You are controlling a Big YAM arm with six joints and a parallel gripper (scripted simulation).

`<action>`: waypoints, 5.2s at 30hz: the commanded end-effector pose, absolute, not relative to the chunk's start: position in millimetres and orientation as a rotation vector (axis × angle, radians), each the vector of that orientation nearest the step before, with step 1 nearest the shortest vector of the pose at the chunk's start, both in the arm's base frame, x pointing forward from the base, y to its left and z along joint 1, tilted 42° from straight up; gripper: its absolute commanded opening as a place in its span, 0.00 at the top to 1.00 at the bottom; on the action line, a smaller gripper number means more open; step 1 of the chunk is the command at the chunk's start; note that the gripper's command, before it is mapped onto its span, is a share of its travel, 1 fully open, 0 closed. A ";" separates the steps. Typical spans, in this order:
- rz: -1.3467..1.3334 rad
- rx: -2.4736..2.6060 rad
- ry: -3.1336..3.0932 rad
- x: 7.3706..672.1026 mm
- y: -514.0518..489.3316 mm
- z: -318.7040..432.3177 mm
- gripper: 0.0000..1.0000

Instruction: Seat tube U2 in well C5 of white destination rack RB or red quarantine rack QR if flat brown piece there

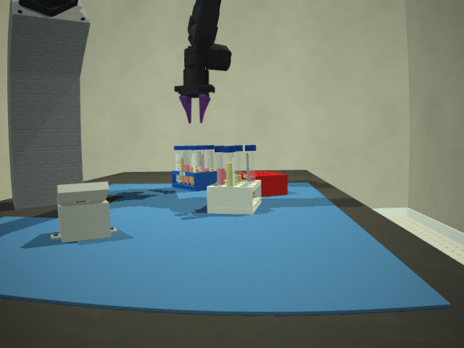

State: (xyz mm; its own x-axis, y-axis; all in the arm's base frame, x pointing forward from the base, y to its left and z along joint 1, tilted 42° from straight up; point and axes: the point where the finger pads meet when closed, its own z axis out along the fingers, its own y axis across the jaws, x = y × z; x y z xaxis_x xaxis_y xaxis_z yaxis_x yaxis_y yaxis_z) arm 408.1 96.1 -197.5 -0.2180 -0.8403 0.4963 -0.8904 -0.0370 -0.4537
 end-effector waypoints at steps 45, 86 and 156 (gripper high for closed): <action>1.106 1.916 -2.155 426.7 78.0 -234.9 0.70; 1.106 1.910 -2.158 435.6 62.8 -250.5 0.70; 1.116 1.931 -2.155 426.8 81.2 -230.9 1.00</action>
State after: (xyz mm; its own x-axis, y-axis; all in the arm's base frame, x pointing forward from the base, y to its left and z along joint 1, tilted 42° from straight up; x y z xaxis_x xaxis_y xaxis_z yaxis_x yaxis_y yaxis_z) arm 428.4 66.5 -242.4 -0.2341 -0.8426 0.4851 -0.8853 -0.0215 -0.4645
